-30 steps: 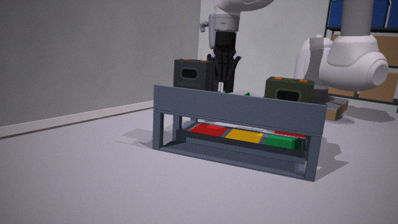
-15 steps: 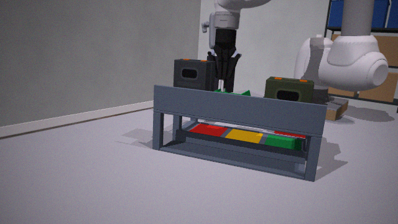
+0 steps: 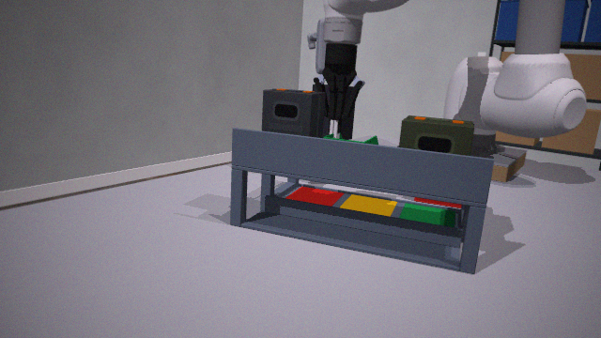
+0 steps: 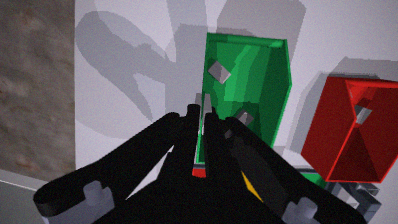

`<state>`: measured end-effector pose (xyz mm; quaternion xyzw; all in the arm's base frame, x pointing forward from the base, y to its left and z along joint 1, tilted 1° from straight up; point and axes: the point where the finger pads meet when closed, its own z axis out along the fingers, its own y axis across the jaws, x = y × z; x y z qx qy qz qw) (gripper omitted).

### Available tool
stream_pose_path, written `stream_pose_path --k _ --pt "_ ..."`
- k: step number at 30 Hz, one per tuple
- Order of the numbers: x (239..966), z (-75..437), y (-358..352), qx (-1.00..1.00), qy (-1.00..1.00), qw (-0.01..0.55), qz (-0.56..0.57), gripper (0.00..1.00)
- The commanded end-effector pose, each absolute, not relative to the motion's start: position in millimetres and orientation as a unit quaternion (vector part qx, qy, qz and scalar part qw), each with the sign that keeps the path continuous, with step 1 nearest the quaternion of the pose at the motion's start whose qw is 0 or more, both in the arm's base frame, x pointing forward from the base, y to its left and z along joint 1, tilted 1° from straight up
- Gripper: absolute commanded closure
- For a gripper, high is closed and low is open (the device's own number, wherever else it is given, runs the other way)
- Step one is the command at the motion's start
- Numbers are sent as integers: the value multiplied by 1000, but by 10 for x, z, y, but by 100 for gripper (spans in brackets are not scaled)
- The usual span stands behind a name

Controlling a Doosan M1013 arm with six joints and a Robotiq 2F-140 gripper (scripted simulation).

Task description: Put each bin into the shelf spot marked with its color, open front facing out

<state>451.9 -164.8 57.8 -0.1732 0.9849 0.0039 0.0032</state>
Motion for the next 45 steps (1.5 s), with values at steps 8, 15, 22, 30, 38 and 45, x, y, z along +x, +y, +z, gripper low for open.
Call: stream_pose_path --k 8,15,22,30,38,45 --pt "4522 580 -1621 -174 985 3 4 90" --pt "4535 581 -1507 -176 984 3 4 90" --pt "4551 583 -1369 -178 984 3 4 90" --pt "4584 586 -1089 -183 983 3 4 90" --pt "4608 589 -878 -187 982 3 4 90" --pt "4630 591 -683 -191 982 3 4 90"
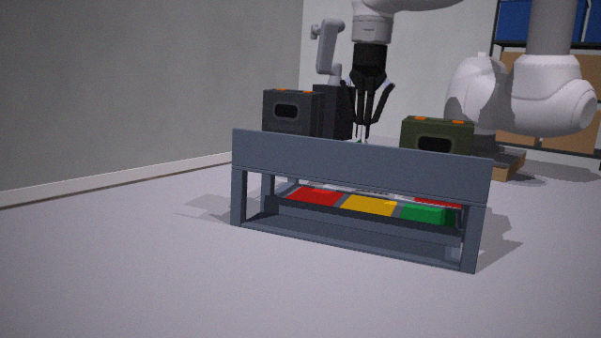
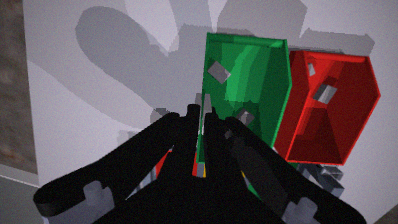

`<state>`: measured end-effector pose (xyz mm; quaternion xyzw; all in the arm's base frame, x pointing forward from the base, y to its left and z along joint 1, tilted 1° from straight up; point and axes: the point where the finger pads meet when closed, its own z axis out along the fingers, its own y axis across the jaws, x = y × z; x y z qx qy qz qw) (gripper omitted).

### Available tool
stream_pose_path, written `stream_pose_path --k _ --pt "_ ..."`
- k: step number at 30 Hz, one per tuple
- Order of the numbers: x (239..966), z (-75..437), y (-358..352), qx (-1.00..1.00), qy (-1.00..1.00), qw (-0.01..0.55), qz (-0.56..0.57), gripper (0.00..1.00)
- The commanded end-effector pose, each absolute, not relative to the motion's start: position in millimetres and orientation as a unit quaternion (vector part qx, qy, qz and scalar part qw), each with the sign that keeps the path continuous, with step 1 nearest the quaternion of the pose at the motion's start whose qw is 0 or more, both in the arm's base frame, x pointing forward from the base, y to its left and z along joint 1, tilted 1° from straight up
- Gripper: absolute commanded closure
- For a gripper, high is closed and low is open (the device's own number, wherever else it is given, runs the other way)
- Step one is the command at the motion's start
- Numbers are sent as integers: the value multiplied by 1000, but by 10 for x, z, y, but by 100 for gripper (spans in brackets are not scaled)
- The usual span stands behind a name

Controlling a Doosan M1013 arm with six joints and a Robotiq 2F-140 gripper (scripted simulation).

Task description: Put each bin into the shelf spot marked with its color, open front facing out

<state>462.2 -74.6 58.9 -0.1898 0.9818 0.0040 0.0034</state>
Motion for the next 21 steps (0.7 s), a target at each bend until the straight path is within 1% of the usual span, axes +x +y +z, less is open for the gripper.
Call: stream_pose_path --k 1,21 --pt "4633 591 -662 -191 982 3 4 90" --pt "4646 593 -551 -193 981 3 4 90"
